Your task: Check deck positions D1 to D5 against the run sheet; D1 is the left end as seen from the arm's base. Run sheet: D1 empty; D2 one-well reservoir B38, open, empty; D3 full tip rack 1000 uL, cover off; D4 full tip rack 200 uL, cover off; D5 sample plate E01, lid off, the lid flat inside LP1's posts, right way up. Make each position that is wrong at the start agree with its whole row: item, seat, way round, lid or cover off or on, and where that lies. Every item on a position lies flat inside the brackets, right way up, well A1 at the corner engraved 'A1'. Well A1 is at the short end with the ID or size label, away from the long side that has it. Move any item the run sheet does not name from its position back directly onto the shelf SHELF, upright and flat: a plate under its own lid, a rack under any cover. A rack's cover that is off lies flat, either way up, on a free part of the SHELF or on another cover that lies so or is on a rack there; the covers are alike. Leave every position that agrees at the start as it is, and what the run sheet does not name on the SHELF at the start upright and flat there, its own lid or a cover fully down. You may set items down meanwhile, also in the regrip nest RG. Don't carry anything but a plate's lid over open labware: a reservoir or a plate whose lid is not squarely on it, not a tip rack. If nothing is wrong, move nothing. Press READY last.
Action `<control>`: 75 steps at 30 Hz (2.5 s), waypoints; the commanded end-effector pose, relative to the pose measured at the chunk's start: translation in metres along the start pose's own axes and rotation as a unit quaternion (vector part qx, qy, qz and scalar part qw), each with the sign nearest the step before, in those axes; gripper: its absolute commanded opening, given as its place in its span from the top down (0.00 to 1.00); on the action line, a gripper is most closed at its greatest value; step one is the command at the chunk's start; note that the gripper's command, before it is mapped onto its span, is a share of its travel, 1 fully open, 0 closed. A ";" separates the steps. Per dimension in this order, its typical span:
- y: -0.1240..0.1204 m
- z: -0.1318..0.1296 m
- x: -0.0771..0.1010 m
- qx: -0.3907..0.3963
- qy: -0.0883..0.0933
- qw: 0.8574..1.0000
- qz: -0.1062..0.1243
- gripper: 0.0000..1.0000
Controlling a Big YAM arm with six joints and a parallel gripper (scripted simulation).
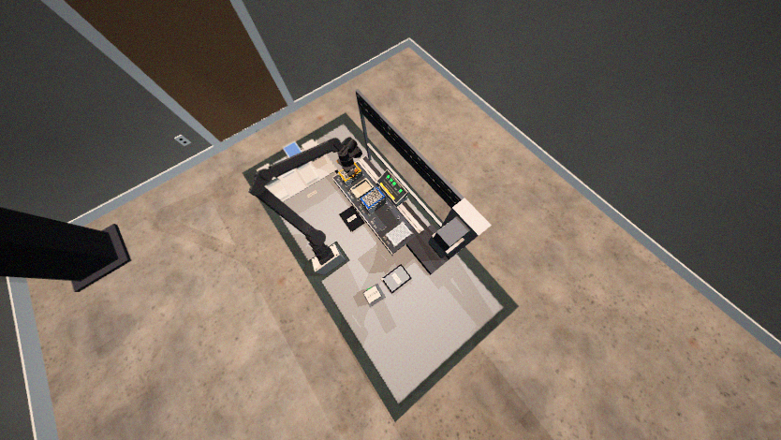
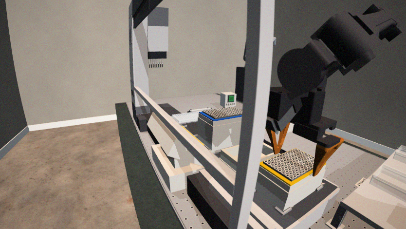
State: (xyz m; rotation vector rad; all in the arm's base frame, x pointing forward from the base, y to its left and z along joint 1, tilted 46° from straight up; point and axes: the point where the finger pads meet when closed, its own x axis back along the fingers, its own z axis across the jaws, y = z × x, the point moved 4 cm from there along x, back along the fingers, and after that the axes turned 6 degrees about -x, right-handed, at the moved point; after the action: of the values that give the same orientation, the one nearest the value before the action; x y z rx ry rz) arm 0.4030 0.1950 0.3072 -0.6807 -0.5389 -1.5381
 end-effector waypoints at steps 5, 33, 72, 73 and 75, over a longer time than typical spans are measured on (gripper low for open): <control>0.005 0.002 -0.016 -0.001 0.001 1.000 -0.003 0.00; 0.015 0.006 -0.024 0.002 0.008 1.000 -0.020 0.00; 0.015 0.006 -0.024 0.002 0.008 1.000 -0.020 1.00; 0.015 0.006 -0.024 0.002 0.008 1.000 -0.020 1.00; 0.015 0.006 -0.024 0.003 0.008 1.000 -0.020 1.00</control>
State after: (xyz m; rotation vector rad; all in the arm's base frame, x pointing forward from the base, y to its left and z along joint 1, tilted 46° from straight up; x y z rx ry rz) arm 0.4045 0.2186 0.2844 -0.6823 -0.5372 -1.5419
